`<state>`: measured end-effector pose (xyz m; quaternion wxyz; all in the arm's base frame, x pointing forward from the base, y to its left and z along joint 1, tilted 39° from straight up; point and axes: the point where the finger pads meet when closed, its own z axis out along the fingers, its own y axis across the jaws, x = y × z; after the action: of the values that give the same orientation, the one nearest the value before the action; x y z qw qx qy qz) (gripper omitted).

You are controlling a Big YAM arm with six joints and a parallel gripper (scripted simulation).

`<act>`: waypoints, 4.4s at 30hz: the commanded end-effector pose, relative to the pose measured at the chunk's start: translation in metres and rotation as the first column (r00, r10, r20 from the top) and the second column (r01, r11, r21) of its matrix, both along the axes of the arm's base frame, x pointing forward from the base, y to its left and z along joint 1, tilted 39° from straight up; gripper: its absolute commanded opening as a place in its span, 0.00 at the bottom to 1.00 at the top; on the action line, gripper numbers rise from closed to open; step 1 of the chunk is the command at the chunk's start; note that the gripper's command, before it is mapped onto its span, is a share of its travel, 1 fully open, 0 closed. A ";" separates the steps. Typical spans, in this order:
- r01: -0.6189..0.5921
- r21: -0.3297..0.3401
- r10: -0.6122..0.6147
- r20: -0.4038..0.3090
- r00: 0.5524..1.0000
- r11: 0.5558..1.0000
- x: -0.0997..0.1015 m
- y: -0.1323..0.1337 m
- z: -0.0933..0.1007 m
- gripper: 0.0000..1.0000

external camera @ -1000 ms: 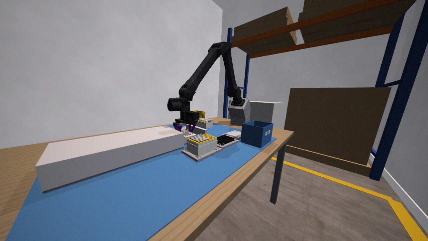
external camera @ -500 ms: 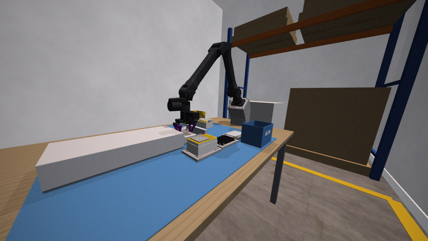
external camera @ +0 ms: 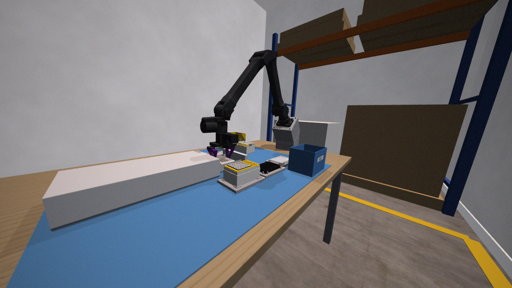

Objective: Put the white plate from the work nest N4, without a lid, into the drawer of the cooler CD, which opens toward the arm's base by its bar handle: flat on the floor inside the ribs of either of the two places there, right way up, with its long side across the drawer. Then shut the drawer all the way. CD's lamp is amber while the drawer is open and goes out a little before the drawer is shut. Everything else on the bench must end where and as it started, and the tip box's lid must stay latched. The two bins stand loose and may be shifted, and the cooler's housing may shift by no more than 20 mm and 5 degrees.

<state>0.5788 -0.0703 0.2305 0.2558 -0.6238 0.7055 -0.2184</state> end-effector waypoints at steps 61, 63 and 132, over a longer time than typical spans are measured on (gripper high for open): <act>-0.005 0.000 0.005 0.036 0.999 1.000 0.024 0.006 0.003 0.00; -0.004 0.000 0.004 0.038 0.999 1.000 0.025 0.005 0.004 0.00; -0.005 0.001 0.005 0.029 1.000 1.000 0.026 0.006 0.003 0.00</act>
<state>0.5878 -0.0701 0.2189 0.2547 -0.6241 0.7061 -0.2170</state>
